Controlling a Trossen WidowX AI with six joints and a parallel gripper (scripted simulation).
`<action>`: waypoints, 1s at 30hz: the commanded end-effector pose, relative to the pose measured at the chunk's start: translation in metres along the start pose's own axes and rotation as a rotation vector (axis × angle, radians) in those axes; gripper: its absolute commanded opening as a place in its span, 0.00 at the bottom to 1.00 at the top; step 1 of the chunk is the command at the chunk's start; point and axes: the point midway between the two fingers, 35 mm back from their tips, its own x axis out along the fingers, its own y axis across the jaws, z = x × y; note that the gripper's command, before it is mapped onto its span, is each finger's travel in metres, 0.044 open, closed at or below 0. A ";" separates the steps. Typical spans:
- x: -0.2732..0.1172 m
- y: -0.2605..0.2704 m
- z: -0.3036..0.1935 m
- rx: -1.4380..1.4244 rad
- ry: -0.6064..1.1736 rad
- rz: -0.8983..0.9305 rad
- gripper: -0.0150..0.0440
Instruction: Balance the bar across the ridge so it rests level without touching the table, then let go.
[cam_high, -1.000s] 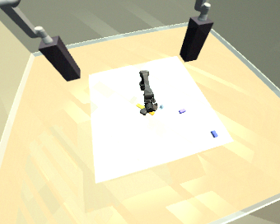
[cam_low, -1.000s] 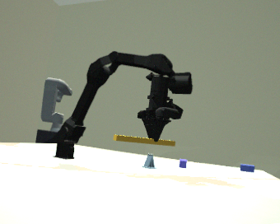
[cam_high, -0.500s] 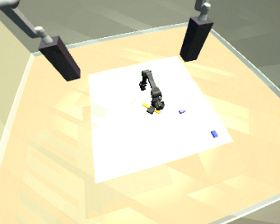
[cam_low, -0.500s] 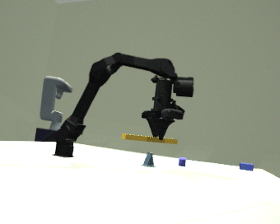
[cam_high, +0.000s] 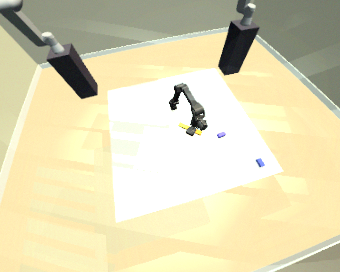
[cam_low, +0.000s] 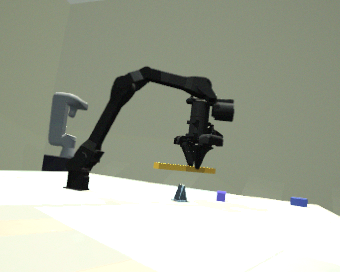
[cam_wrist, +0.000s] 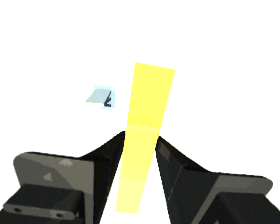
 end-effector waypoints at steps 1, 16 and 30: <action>-0.002 0.014 0.009 -0.011 -0.005 0.002 0.25; -0.003 0.066 0.035 -0.063 -0.007 0.006 0.25; 0.008 0.076 0.039 -0.071 -0.008 0.007 0.25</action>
